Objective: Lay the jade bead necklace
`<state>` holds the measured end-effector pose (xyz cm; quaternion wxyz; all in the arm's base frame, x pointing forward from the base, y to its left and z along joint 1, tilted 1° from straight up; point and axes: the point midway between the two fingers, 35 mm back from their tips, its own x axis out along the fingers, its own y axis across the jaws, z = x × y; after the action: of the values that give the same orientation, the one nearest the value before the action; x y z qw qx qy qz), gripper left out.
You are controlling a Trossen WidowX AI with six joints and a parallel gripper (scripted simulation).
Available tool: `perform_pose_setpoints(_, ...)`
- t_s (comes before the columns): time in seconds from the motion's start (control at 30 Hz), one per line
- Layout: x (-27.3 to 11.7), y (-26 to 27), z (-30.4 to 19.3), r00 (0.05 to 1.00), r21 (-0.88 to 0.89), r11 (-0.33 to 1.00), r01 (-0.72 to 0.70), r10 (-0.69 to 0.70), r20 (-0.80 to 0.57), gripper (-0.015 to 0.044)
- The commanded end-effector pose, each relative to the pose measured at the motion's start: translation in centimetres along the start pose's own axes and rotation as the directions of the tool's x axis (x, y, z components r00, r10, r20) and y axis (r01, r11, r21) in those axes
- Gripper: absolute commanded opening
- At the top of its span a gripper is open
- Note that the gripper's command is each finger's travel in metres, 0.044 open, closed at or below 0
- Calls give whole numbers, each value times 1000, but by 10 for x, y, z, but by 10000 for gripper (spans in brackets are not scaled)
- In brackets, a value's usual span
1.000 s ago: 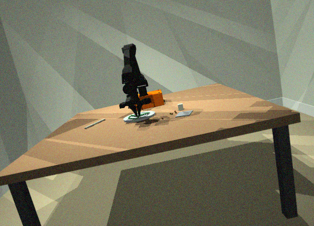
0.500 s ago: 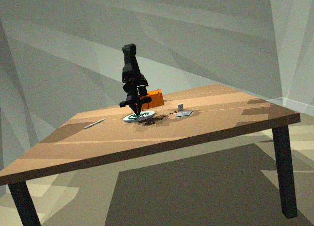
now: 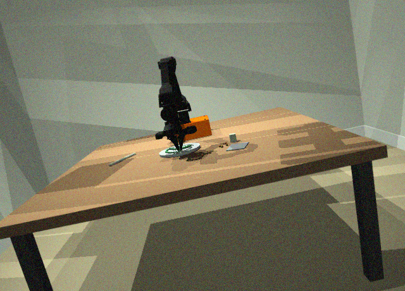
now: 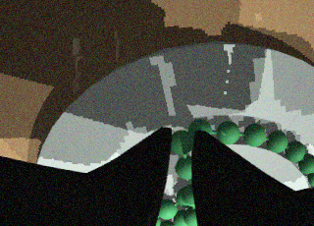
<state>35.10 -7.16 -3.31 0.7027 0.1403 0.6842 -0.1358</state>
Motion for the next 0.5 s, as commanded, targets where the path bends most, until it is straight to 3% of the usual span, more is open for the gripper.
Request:
perform_pose_setpoints(0.0, 0, 0, 0, 1000, 0, 1000, 1, -1, 1, 79)
perform_pose_setpoints(0.47, -1, 0, -1, 1000, 1, 1000, 1, -1, -6, 440)
